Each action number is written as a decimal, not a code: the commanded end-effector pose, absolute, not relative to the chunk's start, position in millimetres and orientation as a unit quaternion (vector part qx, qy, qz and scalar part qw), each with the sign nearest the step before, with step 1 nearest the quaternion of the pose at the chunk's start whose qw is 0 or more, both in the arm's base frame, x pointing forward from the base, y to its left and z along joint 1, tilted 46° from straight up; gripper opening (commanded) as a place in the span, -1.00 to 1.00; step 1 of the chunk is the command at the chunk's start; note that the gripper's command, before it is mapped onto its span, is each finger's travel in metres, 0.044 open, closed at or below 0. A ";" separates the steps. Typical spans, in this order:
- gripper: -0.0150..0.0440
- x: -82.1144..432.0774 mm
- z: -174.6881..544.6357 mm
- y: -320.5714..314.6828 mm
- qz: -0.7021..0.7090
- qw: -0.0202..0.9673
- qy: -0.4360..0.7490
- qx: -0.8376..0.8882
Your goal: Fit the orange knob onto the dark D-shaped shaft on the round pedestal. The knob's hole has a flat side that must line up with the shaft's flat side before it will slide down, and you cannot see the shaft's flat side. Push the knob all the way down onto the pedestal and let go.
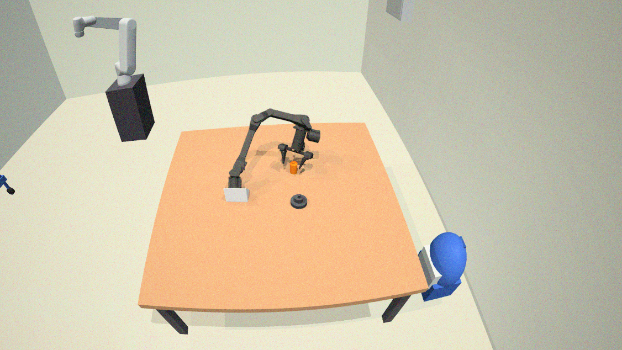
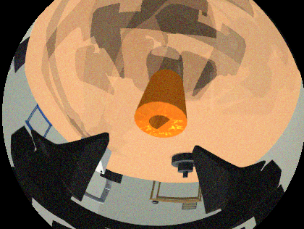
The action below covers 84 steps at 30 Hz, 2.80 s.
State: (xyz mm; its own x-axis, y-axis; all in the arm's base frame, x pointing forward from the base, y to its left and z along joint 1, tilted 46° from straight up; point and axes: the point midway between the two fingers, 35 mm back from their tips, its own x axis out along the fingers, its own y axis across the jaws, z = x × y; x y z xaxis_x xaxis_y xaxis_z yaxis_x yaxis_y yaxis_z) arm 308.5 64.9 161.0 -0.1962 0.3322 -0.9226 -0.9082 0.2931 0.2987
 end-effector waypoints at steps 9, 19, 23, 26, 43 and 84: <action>1.00 308.0 213.8 25.7 0.567 0.723 0.367 -0.148; 1.00 308.0 213.7 25.8 0.518 0.735 0.433 -0.060; 1.00 308.0 213.6 25.9 0.424 0.733 0.525 0.084; 1.00 308.1 213.4 26.1 0.343 0.713 0.581 0.190; 1.00 309.1 208.1 31.4 0.300 0.698 0.604 0.241; 1.00 318.2 148.2 92.9 0.301 0.698 0.603 0.241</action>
State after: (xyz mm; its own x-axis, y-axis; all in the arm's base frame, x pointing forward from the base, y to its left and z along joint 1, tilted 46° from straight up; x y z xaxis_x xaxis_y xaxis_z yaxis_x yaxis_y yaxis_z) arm 319.6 88.8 153.2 0.0949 0.7086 -0.6992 -0.1381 0.7050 0.6957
